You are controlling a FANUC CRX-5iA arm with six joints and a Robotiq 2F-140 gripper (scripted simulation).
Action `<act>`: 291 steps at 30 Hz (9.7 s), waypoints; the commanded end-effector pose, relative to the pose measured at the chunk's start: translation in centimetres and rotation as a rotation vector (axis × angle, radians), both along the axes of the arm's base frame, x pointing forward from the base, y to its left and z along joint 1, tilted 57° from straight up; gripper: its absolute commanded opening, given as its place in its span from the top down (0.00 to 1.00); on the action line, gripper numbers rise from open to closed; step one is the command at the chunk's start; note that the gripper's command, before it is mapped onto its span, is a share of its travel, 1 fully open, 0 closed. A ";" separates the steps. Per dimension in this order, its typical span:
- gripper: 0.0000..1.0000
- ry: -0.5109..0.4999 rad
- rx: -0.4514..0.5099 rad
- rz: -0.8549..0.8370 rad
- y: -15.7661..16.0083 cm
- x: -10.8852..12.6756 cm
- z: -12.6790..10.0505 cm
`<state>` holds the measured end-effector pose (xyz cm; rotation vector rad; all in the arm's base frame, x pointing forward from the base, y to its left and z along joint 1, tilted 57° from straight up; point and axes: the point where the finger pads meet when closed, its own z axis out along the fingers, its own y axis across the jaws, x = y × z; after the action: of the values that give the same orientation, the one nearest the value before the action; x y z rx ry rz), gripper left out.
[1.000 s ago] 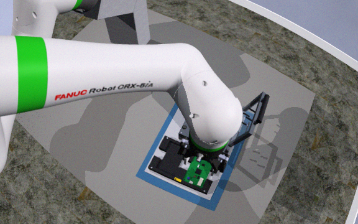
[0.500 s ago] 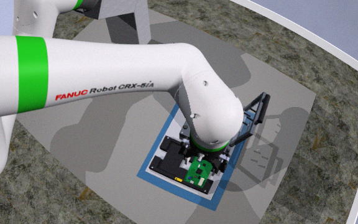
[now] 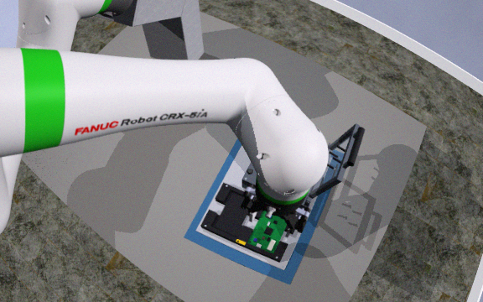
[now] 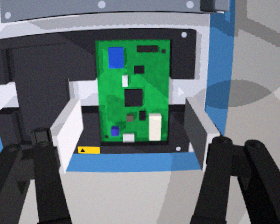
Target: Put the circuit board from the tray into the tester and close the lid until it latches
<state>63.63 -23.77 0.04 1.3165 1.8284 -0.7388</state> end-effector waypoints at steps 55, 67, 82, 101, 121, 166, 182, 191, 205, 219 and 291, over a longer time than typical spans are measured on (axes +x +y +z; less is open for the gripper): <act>0.42 0.000 0.000 0.000 -3.0 0.9 -2.1; 0.42 0.000 0.000 0.000 -3.0 0.9 -2.1; 0.42 0.000 0.000 0.000 -3.0 0.9 -2.1; 0.42 0.000 0.000 0.000 -3.2 1.0 -2.3; 0.42 0.000 0.000 0.000 -4.0 1.2 -2.8; 0.42 0.000 0.000 0.000 -4.2 1.3 -3.0; 0.46 0.000 0.000 0.000 -4.2 1.3 -3.0; 0.49 0.000 0.000 0.000 -4.2 1.3 -3.0; 0.51 0.000 0.000 0.000 -4.2 1.3 -3.0; 0.53 0.000 0.000 0.000 -4.2 1.3 -3.0; 0.54 0.000 0.000 0.000 -3.1 1.0 -2.2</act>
<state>64.63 -27.06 -2.27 1.3164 1.8283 -0.7387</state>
